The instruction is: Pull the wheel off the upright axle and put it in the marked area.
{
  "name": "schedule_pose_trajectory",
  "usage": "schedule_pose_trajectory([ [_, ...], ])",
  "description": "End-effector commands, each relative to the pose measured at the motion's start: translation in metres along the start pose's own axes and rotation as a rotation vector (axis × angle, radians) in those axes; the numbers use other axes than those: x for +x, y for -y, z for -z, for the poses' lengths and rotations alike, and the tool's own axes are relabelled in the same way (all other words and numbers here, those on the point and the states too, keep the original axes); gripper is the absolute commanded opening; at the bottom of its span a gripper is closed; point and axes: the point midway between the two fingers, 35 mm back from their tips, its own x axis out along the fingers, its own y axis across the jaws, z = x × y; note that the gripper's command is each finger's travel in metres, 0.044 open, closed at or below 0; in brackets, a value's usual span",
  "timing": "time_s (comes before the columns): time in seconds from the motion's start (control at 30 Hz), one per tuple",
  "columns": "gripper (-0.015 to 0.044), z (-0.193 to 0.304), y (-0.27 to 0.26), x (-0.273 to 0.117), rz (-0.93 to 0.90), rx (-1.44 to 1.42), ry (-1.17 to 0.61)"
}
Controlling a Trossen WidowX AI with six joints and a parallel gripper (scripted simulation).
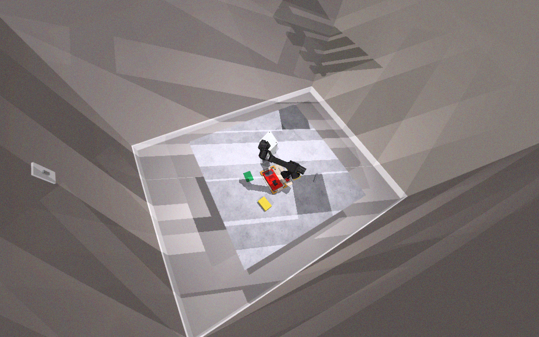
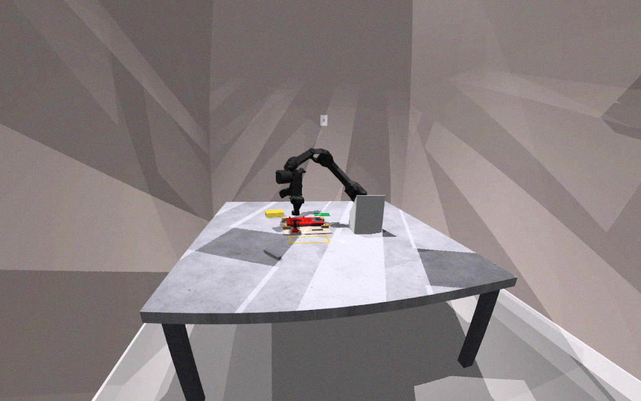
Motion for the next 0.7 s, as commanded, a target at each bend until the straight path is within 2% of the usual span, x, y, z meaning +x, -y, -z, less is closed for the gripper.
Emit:
schedule_pose_trajectory([
  [0.0,0.0,0.001,-0.003,0.002,0.0,0.001,-0.004],
  [0.67,0.0,0.055,-0.096,-0.007,-0.013,0.01,-0.003],
])
